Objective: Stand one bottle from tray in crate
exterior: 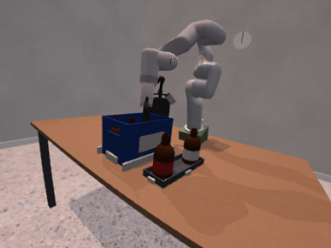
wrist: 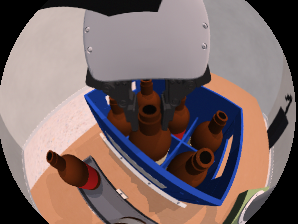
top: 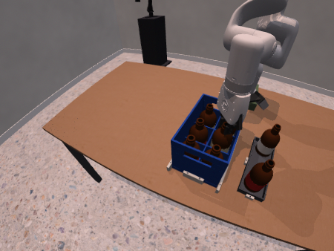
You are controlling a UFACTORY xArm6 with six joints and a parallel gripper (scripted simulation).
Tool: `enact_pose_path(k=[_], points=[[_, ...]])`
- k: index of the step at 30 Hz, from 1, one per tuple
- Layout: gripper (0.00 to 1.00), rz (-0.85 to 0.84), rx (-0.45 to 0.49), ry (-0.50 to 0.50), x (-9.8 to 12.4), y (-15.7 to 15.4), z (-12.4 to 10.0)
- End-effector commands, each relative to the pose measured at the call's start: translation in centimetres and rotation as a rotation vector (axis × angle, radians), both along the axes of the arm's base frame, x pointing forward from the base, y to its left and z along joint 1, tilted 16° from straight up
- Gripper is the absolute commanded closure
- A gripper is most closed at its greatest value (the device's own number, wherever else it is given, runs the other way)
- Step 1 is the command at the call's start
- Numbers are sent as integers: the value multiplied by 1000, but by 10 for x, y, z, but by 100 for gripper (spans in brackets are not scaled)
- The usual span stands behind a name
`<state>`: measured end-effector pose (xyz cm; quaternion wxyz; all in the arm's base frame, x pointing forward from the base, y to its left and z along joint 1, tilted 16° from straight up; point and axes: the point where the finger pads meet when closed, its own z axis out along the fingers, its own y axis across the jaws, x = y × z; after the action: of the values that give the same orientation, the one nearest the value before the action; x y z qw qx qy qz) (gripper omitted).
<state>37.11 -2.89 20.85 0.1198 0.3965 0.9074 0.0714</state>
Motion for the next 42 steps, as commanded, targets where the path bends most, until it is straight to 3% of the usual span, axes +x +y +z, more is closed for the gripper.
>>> enact_pose_path(k=[1, 42], points=[[100, 0, 0, -4, 1, 0, 2], [100, 0, 0, -4, 4, 0, -9]])
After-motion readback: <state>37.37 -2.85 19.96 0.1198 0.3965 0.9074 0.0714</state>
